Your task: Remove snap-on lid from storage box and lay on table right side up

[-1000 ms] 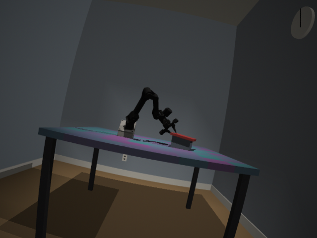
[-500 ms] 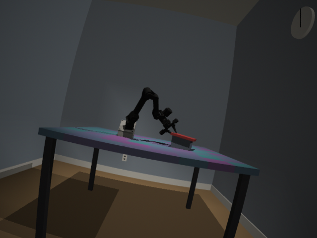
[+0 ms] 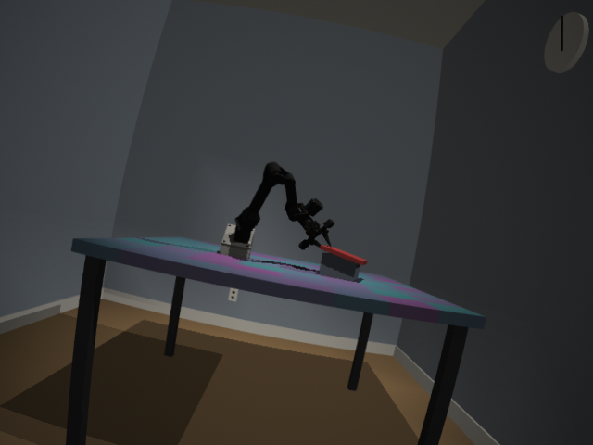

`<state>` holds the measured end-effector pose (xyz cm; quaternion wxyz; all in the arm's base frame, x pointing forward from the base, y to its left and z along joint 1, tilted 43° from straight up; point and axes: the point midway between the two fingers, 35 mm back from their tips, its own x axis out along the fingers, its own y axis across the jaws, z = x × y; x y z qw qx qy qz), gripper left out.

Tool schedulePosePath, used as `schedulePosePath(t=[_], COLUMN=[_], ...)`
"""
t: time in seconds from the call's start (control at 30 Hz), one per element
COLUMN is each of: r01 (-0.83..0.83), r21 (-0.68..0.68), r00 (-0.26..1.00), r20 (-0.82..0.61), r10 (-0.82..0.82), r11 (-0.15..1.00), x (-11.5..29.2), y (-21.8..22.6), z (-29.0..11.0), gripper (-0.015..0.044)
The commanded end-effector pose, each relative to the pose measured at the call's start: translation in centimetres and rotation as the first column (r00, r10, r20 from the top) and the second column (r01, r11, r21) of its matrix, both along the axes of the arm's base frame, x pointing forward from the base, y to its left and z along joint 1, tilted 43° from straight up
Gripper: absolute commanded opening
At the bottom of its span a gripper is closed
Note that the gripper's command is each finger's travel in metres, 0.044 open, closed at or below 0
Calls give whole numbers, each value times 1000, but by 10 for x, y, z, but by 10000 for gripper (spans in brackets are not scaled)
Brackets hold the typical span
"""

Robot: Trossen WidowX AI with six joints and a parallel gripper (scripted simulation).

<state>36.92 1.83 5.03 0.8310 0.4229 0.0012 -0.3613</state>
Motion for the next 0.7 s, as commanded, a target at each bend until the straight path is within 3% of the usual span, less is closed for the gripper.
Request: schedulePosePath(t=[0.0,0.67], r01=[4,3], r21=[1,2], r00=[1000,1000], r20=[2,3], r10=[-4,-4], r11=[1000,1000], x=[1,9], y=[4,20], z=[5,26], gripper=[0,0])
